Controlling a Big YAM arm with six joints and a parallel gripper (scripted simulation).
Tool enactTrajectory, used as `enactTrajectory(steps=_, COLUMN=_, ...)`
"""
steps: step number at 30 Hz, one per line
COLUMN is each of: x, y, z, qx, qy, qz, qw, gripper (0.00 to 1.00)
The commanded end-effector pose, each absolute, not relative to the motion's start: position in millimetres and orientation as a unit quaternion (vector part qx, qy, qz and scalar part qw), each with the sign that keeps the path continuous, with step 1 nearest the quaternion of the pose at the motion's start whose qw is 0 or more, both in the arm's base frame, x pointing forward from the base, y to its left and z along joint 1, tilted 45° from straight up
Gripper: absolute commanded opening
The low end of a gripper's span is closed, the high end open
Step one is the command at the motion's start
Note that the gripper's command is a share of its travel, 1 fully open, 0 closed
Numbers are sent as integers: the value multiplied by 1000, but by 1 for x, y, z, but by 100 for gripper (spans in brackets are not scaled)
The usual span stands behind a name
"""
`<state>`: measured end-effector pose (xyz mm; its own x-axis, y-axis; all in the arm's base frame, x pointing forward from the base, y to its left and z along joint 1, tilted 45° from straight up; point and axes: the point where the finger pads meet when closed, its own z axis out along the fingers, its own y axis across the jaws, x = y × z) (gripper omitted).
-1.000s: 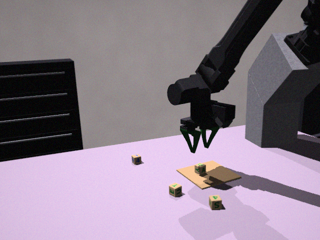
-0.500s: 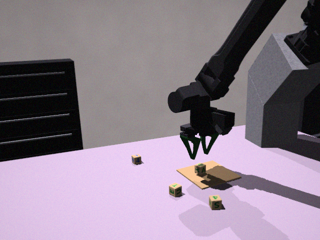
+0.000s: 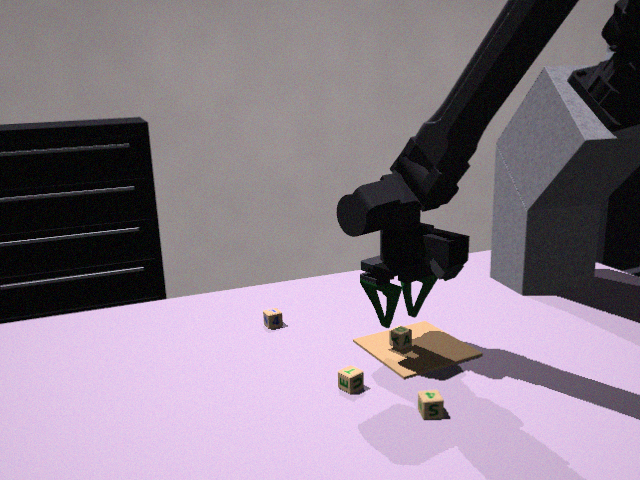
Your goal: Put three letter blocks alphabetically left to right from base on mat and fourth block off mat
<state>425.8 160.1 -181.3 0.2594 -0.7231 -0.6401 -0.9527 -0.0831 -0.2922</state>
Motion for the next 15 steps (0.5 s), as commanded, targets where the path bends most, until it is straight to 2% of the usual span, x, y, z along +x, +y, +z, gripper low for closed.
enactTrajectory(steps=1, x=421, y=168, z=-189, qx=-717, qy=584, qz=173, qw=339, gripper=60)
enactTrajectory(steps=15, x=422, y=168, z=-189, qx=-718, qy=583, qz=172, qw=339, gripper=60)
